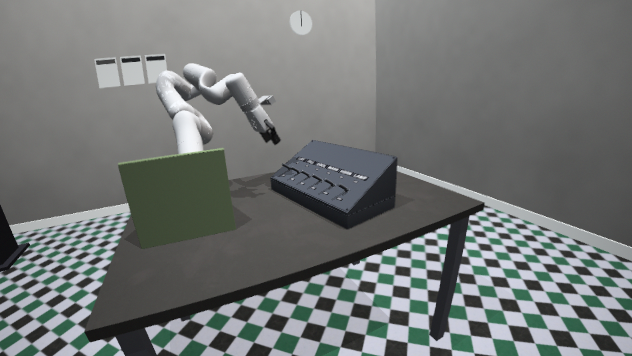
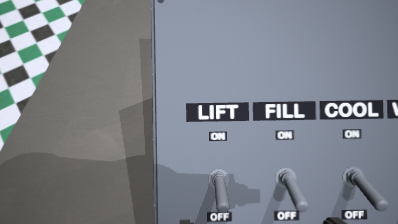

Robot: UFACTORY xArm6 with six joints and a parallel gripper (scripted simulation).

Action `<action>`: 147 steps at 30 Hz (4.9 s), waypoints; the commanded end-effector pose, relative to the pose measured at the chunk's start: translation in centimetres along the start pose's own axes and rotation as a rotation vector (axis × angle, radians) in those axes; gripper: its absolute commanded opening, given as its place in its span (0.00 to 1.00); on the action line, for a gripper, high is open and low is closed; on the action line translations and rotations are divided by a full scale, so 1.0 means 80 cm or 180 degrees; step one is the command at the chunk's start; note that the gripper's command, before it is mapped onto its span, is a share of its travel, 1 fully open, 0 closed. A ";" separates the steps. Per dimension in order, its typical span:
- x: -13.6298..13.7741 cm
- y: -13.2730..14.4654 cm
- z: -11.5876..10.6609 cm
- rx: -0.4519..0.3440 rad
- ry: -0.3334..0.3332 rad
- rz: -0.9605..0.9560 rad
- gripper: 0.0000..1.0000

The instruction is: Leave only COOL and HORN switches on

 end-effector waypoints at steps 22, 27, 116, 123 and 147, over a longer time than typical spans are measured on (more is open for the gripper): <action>0.032 0.002 0.050 0.0002 0.0002 -0.0002 1.00; 0.032 0.002 0.070 0.0002 0.0002 -0.0002 1.00; 0.116 0.024 0.087 0.0002 0.0002 -0.0002 1.00; 0.119 0.025 0.087 0.0002 0.0002 -0.0002 1.00; 0.119 0.025 0.087 0.0002 0.0002 -0.0002 1.00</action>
Point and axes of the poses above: the point where the finger pads meet when closed, its own z axis out along the fingers, its own x axis across the jaws, y = z × x, the point moved 6 cm from there along -z, back along the fingers, and after that the axes turned 15 degrees about -z, right-handed, at the moved point
